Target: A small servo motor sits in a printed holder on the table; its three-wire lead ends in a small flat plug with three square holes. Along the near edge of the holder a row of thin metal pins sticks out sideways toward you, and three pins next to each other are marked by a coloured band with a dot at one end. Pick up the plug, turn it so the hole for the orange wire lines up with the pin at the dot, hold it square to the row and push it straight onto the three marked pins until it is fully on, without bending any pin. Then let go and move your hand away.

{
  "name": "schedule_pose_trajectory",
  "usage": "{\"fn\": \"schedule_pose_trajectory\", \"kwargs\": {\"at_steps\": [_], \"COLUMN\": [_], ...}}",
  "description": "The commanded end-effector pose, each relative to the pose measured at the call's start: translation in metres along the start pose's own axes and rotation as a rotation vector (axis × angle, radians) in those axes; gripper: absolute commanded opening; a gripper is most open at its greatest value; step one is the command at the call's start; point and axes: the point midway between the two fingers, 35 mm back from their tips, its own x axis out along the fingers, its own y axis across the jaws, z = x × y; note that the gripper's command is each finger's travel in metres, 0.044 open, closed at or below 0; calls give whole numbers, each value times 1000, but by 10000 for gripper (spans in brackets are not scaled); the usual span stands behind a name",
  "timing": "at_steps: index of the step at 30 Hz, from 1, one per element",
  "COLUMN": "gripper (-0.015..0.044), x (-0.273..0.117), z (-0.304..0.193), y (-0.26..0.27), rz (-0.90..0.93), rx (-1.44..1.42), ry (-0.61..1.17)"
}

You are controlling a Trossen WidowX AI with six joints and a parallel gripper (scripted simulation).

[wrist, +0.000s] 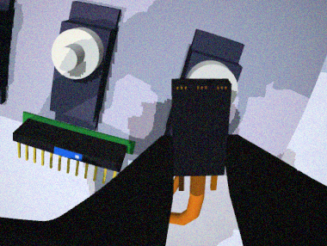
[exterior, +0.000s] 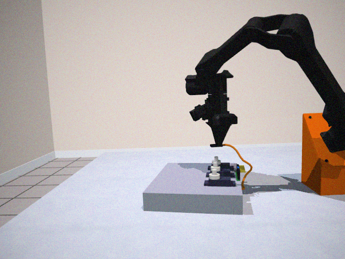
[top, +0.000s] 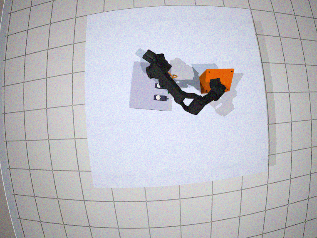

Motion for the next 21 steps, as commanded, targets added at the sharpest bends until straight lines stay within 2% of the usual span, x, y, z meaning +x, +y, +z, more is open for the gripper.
{"fn": "schedule_pose_trajectory", "kwargs": {"at_steps": [1,21], "gripper": [0,0], "x": [-1,4], "z": [-9,-67], "y": [10,65], "rz": [-2,0], "rx": [31,187], "ry": [2,5]}}
